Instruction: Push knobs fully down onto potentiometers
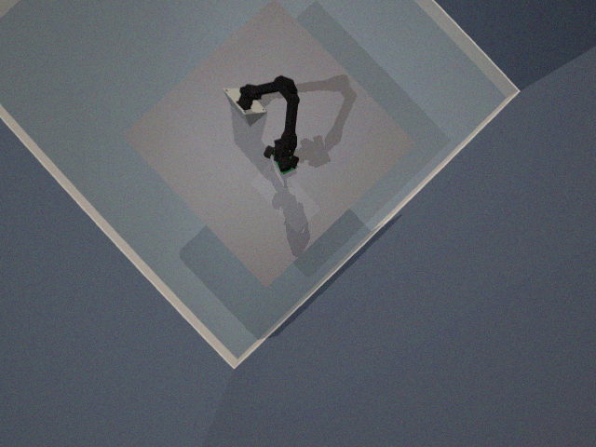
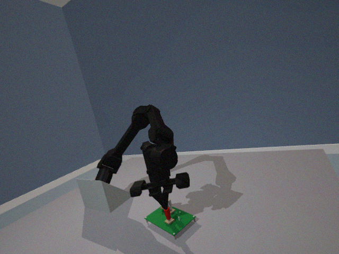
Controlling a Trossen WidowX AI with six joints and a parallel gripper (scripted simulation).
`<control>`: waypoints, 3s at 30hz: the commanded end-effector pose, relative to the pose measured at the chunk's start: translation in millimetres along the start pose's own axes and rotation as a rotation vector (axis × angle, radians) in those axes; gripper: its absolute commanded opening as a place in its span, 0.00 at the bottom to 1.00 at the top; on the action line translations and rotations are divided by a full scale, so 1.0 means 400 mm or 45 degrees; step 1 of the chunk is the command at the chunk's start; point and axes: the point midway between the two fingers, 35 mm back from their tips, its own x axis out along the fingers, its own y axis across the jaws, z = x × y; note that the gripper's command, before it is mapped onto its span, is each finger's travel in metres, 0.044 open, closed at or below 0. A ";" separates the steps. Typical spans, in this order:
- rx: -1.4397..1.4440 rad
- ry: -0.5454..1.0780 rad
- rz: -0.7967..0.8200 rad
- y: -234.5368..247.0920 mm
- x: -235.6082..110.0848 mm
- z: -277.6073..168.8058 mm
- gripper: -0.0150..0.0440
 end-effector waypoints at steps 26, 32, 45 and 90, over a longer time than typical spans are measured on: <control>-0.008 -0.007 0.004 -0.003 0.017 0.003 0.25; -0.008 -0.006 0.005 -0.003 0.004 0.003 0.25; -0.002 -0.012 0.002 -0.001 -0.023 0.004 0.34; 0.000 -0.010 0.013 0.320 -0.089 0.245 1.00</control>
